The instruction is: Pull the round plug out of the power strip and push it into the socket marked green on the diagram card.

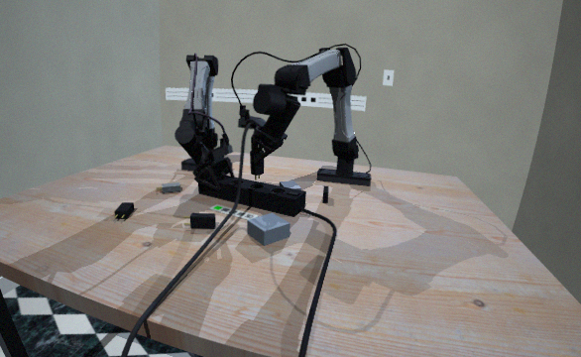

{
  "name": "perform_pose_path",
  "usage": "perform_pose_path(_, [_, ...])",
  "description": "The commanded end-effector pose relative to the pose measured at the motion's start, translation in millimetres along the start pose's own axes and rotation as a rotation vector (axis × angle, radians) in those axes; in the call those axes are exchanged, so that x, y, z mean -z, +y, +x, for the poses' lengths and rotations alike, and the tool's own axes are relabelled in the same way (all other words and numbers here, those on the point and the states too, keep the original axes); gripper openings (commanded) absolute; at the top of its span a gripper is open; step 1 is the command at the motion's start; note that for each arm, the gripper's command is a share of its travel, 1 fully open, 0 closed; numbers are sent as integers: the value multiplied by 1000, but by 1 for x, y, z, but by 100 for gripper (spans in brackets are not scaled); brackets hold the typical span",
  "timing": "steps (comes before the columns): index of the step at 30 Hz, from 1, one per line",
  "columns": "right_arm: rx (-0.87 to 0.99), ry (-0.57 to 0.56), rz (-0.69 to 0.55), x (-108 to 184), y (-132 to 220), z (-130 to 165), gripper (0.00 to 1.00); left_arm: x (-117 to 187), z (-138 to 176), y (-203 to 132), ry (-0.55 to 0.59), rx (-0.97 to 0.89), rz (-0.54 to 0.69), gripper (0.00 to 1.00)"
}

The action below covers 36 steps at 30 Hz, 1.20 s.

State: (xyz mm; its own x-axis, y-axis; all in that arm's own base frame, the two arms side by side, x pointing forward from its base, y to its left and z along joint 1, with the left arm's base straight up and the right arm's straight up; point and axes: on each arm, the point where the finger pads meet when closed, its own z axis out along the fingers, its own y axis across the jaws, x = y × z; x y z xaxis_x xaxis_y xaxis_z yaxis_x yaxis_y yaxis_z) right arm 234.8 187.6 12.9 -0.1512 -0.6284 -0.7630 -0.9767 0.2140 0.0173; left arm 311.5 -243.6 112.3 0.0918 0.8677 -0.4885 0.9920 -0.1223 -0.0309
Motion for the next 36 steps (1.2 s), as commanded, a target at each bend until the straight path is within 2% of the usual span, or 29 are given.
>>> perform_pose_path(1, [23, -7, 23, 2, -10, -7, 73, 23, -20, 2, -26, -41, -45, 33])
perform_pose_path(7, [27, -13, 25, 2, -11, -9, 73, 51, -33, 0, -27, -41, -47, 33])
perform_pose_path(9, [27, -13, 25, 2, -11, -9, 96, 51, -33, 0, -27, -39, -48, 33])
perform_pose_path(10, [27, -13, 25, 2, -11, -9, 100, 46, -30, 1, -21, -31, -34, 33])
perform_pose_path(20, [59, -43, 48, 34, -15, -24, 100, 46, -30, 2, -20, -30, -30, 33])
perform_pose_path(27, [54, -33, 42, 84, -12, -21, 100, 46, -31, 3, -22, -33, -37, 33])
perform_pose_path(36, [-152, 126, 70, 112, -2, -26, 100, 46, -31, 3, -22, -33, -37, 33])
